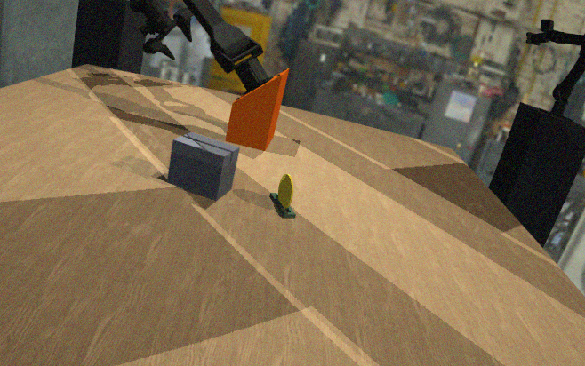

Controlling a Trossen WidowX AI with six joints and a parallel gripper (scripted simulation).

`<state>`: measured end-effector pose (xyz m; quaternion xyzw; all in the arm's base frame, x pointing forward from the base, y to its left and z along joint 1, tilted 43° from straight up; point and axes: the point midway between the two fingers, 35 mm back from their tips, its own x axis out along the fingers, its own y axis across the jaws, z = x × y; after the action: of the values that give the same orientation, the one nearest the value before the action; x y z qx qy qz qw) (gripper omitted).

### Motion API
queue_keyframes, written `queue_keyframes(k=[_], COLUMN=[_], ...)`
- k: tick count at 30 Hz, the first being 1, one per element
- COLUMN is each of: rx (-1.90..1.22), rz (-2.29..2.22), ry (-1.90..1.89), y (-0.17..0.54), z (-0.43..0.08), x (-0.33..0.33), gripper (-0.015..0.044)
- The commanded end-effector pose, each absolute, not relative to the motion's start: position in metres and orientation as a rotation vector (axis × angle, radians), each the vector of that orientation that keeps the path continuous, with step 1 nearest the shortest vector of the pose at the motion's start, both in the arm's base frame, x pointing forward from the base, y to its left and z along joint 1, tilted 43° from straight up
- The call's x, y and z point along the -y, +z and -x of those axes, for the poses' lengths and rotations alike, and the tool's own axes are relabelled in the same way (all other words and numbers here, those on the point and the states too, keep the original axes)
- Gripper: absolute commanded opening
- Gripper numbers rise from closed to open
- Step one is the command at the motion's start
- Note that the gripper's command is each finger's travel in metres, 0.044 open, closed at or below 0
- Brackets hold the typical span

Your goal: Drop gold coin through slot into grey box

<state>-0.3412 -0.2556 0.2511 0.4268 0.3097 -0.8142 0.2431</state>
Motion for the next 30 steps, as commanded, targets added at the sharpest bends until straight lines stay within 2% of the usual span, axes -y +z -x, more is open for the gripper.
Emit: queue_keyframes(k=[1,5,9,20,30], rx=[-0.847,-0.868,-0.896,-0.898,-0.861], rz=[-1.163,-1.079,-0.921,-0.542,-0.299], ry=[-2.223,-2.172,-2.067,-1.733,-1.397], y=[0.251,0.256,0.267,0.294,0.306], z=[0.34,0.32,0.274,0.109,-0.058], x=[0.257,0.284,0.333,0.421,0.433], gripper=[0.0374,0.0269,0.0164,0.0161,0.0161])
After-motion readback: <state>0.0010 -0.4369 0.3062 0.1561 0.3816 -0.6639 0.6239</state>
